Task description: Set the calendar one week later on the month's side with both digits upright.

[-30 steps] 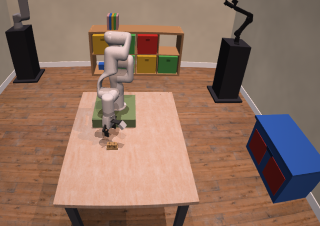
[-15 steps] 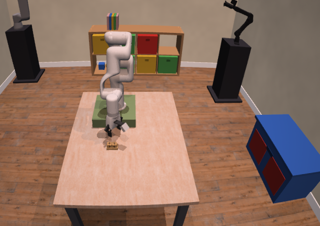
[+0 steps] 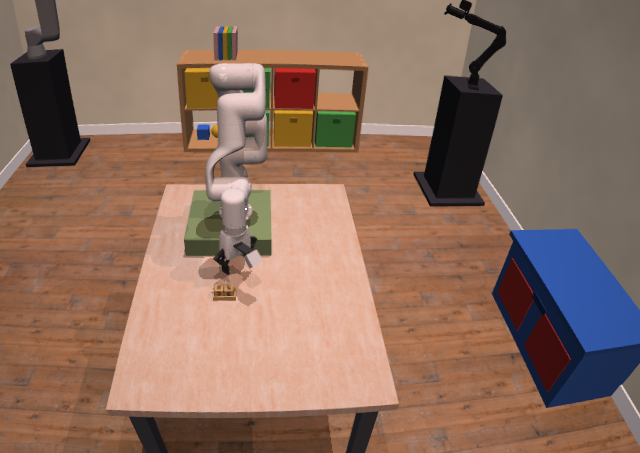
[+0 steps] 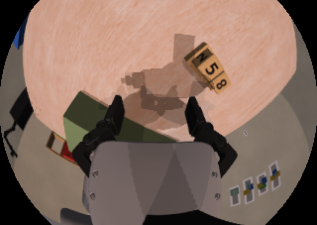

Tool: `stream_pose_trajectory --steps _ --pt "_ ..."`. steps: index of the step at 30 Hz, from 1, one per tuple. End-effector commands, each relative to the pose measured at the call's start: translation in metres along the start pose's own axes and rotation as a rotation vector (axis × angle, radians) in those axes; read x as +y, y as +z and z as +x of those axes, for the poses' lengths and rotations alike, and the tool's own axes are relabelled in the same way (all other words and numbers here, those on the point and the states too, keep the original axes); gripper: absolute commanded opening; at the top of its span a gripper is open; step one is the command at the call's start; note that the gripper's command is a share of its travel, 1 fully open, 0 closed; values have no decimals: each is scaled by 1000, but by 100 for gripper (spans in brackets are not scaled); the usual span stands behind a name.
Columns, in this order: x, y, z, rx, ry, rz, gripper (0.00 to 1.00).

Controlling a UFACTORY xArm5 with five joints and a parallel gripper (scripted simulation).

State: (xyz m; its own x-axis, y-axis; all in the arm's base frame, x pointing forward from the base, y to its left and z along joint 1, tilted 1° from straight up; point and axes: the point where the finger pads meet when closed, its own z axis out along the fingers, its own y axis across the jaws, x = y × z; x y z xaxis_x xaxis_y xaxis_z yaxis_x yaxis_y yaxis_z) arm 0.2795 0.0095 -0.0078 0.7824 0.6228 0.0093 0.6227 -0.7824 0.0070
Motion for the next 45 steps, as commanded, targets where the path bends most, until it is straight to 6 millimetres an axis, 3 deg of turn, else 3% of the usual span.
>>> stream_pose_trajectory --steps 1,4,8,18,26,45 --pt "-1 -1 3 2 56 -1 100" --pt "-4 -1 6 2 158 -1 100" --pt "-17 -1 21 3 167 0 100" --pt "-18 8 21 3 167 0 100" --pt "-18 27 21 3 167 0 100" --pt "-18 28 21 3 167 0 100"
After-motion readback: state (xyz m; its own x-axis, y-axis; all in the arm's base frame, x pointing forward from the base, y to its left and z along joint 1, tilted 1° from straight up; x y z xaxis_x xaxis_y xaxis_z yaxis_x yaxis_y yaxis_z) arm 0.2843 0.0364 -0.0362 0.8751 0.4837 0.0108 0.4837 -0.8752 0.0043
